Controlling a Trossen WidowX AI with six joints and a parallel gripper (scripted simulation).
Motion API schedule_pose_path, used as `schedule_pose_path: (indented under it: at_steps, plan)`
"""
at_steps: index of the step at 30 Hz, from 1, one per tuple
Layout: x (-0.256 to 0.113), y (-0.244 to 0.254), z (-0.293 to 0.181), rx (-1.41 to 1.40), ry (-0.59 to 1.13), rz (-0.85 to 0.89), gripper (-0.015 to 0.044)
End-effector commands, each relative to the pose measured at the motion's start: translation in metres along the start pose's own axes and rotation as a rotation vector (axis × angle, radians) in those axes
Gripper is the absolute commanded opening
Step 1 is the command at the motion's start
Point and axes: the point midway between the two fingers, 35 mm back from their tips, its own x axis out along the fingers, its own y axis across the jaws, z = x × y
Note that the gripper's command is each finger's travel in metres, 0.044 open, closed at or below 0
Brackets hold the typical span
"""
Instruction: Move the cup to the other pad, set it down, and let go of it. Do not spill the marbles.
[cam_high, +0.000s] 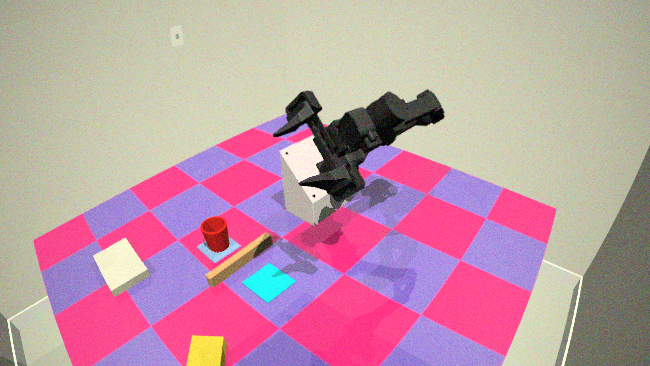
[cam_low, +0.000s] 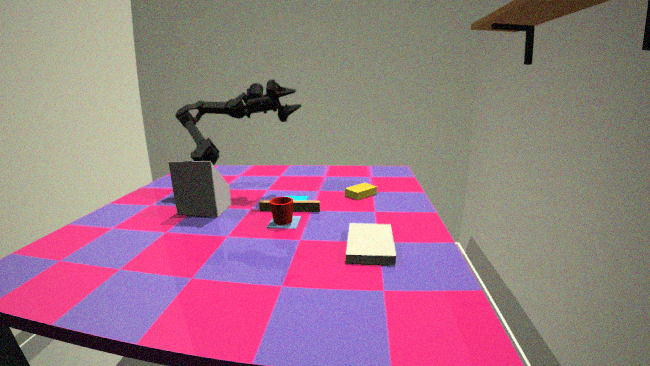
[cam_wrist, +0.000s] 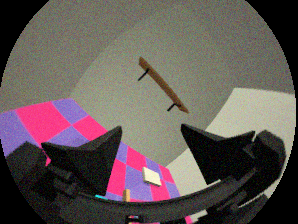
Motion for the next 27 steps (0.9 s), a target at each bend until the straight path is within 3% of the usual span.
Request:
schedule_pose_path:
  at_steps: [1, 5, 10, 19, 27]
  plan:
    - [0.001, 0.000, -0.001, -0.004, 0.006, 0.001, 0.0374]
    - [0.019, -0.004, -0.032, -0.104, 0.145, 0.021, 0.0269]
    - [0.048, -0.020, -0.112, -0.295, 0.475, 0.127, 0.0148]
    - [0.048, -0.037, -0.243, -0.487, 0.934, 0.547, 0.0148]
    - [0.012, -0.043, -0.330, -0.411, 1.092, 1.024, 0.0148]
